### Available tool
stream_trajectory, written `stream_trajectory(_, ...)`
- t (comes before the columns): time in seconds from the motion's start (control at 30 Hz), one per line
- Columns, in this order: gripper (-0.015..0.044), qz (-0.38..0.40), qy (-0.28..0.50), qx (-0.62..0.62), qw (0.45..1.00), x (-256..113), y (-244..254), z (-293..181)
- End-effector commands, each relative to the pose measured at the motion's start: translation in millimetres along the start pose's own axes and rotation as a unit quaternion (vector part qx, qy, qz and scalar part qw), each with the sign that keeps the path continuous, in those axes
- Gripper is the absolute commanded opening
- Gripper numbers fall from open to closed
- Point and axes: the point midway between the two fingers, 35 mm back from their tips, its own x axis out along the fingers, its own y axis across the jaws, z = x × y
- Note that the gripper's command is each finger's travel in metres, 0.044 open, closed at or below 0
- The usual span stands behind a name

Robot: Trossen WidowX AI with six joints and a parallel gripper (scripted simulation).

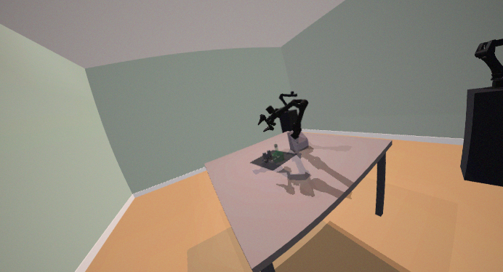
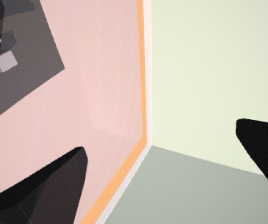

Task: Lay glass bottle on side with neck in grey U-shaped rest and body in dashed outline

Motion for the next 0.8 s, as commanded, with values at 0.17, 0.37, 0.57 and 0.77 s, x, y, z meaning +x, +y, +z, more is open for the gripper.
stream_trajectory(0.17, 0.0440, 0.161, -0.110, -0.011, 0.981, 23, 18, 124)
stream_trajectory(0.37, 0.0440, 0.245, -0.157, -0.021, 0.956, 10, 39, 184)
stream_trajectory(0.57, 0.0440, 0.306, -0.184, -0.031, 0.933, -7, 57, 219)
stream_trajectory(0.77, 0.0440, 0.405, -0.179, -0.047, 0.895, 8, 67, 226)
